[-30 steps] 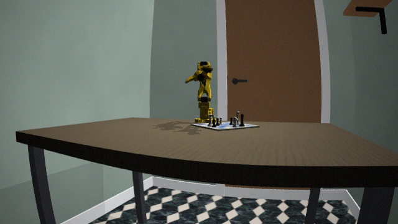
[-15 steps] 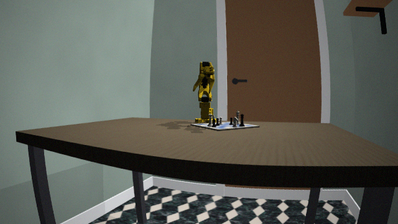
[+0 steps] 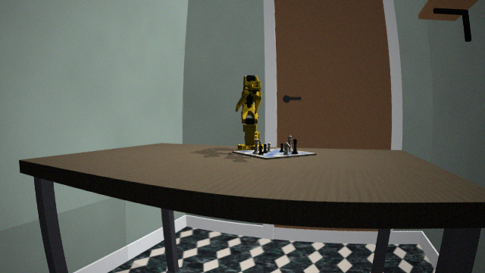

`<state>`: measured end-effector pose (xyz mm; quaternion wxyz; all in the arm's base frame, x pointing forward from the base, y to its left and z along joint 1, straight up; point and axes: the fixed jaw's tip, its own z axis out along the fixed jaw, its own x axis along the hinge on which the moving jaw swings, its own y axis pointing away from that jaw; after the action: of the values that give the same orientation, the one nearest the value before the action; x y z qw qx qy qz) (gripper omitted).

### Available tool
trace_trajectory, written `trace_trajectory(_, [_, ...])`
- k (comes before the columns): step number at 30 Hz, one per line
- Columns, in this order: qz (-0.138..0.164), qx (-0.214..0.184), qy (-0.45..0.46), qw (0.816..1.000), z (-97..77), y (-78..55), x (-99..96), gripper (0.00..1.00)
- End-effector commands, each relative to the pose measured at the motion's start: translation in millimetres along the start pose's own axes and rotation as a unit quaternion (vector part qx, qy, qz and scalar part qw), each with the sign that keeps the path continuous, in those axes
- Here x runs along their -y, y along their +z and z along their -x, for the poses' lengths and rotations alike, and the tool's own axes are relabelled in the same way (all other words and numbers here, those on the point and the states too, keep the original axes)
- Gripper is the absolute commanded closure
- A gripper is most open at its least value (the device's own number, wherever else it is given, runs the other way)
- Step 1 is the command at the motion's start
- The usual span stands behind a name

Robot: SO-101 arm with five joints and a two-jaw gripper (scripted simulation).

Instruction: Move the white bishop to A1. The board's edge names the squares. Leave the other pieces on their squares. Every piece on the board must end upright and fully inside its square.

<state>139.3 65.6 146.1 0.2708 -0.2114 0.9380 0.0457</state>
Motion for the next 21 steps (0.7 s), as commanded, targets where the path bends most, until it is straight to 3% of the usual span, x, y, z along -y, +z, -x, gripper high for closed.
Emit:
trace_trajectory(1, [0.003, -0.009, 0.0, 1.0, -4.4, 1.3, -1.7, 0.6])
trace_trajectory(17, [0.003, -0.011, 0.001, 1.0, -4.3, 1.8, -1.3, 0.6])
trace_trajectory(21, [-0.006, -0.055, 0.021, 0.998, -4.6, 9.6, 5.7, 0.68])
